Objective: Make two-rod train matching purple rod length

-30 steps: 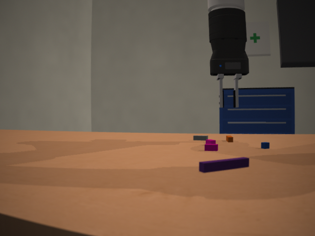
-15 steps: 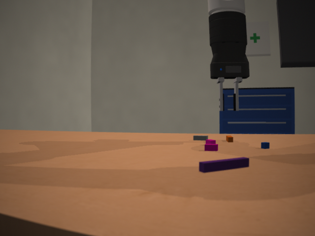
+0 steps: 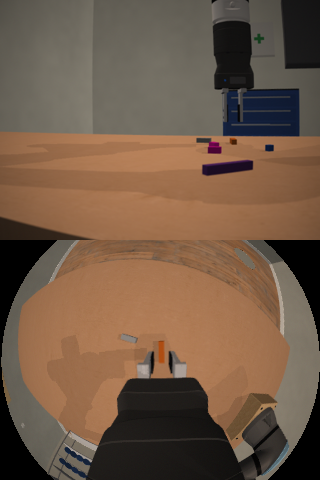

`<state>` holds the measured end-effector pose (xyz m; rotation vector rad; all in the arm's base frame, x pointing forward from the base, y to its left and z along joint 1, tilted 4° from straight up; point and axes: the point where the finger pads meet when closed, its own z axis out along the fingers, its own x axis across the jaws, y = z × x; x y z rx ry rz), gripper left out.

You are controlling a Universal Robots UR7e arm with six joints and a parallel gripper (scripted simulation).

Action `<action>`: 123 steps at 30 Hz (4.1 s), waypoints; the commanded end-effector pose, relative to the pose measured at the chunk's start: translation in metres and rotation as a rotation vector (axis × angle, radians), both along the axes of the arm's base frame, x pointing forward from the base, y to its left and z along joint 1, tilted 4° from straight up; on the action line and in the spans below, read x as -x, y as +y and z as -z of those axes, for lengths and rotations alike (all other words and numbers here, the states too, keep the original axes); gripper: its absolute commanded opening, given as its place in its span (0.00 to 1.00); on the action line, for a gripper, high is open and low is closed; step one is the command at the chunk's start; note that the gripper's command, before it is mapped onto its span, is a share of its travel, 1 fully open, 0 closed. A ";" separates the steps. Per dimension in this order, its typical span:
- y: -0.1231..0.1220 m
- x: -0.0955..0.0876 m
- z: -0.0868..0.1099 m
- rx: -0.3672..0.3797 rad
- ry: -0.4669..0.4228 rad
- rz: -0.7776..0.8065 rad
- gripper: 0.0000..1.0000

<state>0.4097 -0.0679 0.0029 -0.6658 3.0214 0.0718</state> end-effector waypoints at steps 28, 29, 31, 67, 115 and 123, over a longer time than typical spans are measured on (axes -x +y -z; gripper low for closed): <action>0.000 -0.001 0.026 0.001 -0.001 0.000 0.54; 0.000 -0.001 0.026 0.001 -0.001 0.000 0.54; 0.000 -0.001 0.026 0.001 -0.001 0.000 0.54; 0.000 -0.001 0.026 0.001 -0.001 0.000 0.54; 0.001 -0.002 0.043 0.001 -0.001 0.000 0.54; 0.001 -0.002 0.043 0.001 -0.001 0.000 0.54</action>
